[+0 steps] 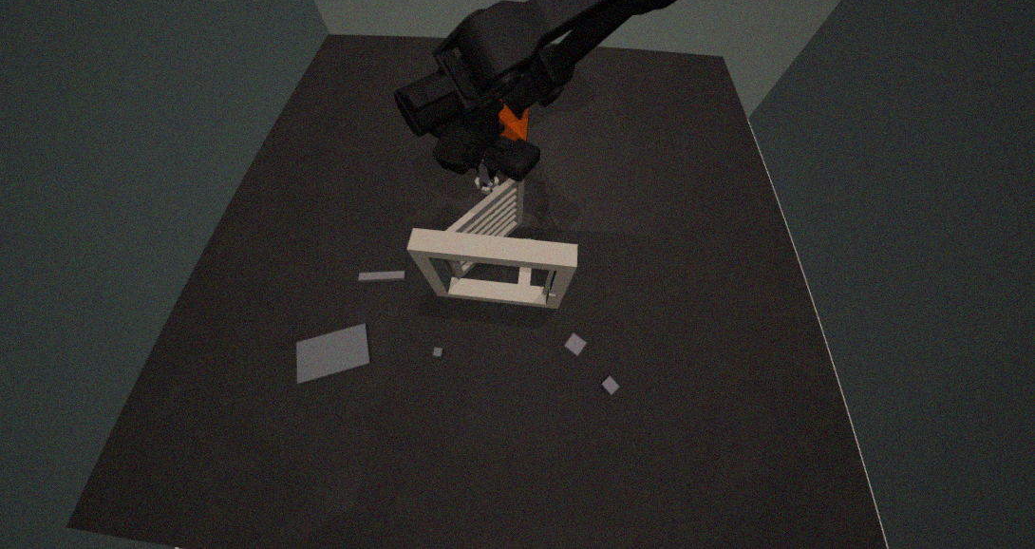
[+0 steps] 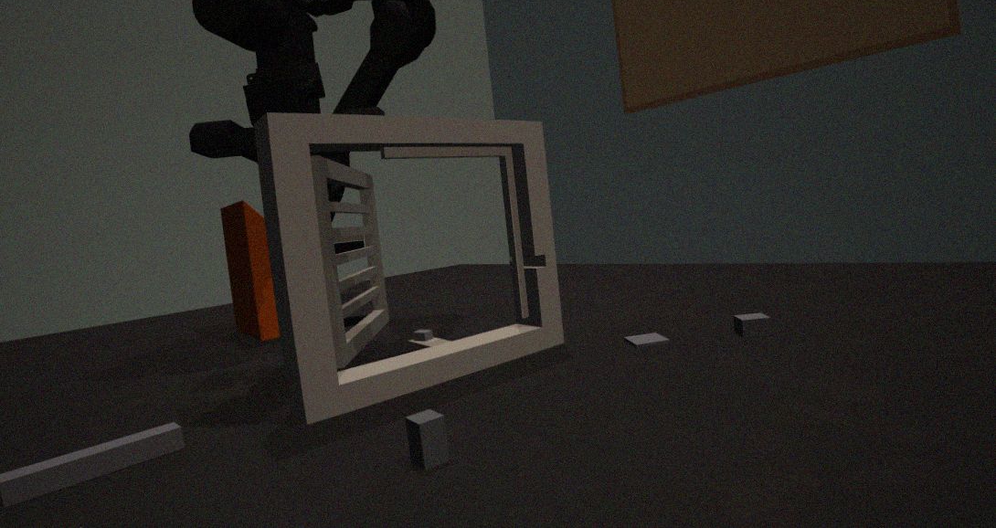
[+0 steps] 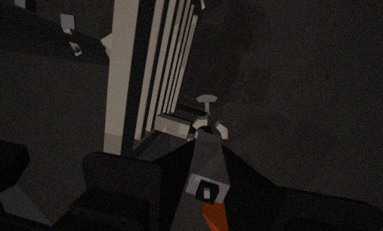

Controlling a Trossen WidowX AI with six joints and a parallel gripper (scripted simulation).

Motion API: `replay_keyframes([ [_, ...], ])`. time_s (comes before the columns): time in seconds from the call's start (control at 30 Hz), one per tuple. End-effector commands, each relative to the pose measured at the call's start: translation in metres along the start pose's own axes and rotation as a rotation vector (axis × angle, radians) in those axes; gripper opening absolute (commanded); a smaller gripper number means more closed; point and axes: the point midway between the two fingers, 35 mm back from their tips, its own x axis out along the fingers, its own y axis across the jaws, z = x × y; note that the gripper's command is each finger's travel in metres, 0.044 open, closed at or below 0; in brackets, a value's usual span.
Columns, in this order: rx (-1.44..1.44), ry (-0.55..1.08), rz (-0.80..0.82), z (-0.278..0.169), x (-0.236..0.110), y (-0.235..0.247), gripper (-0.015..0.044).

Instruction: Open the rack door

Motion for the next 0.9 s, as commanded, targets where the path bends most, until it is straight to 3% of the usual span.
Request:
replay_keyframes([
  [0.0,-0.077,-0.004,0.000,0.003,0.000,-0.009,0.0008],
  [0.87,-0.482,-0.005,-0.004,0.030,0.000,-0.069,0.0008],
])
